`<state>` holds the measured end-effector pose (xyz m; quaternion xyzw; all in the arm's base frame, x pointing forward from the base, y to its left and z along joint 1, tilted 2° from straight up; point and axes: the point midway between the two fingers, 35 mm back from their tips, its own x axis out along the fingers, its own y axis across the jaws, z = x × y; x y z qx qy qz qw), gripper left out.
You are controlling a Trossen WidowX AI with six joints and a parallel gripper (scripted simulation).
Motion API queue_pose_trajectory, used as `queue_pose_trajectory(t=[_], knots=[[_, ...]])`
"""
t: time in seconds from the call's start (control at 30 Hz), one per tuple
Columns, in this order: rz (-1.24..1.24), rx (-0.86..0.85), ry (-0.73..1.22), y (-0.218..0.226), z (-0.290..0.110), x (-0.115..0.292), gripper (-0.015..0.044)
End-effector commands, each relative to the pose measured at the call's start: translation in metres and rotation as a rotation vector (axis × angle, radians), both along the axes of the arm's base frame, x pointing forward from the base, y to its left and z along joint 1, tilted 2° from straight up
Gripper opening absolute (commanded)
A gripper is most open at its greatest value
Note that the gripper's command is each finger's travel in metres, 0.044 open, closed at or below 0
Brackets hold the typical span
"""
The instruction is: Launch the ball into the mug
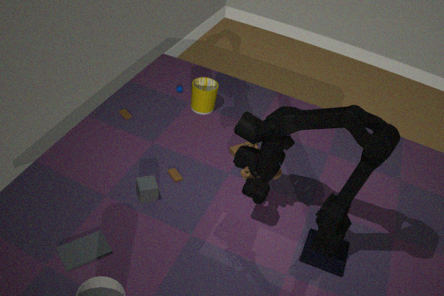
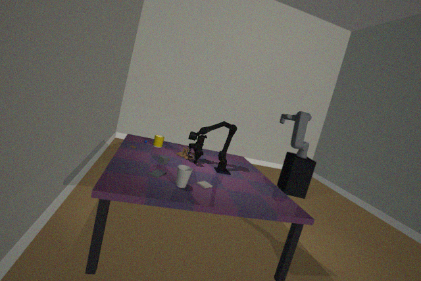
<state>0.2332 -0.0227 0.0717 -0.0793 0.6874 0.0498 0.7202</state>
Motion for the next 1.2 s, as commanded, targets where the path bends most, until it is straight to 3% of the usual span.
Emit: queue_pose_trajectory(t=[0.0,0.4,0.6,0.87,1.0,1.17], knots=[[0.003,-0.004,0.009,-0.001,-0.009,-0.002,0.0300],[0.003,-0.004,0.009,-0.002,-0.026,-0.003,0.0300],[0.003,-0.004,0.009,-0.002,-0.026,-0.003,0.0142],[0.003,-0.004,0.009,-0.002,-0.026,-0.003,0.0089],[0.003,-0.004,0.009,-0.002,-0.018,-0.001,0.0000],[0.003,-0.004,0.008,-0.002,0.006,0.002,0.0000]])
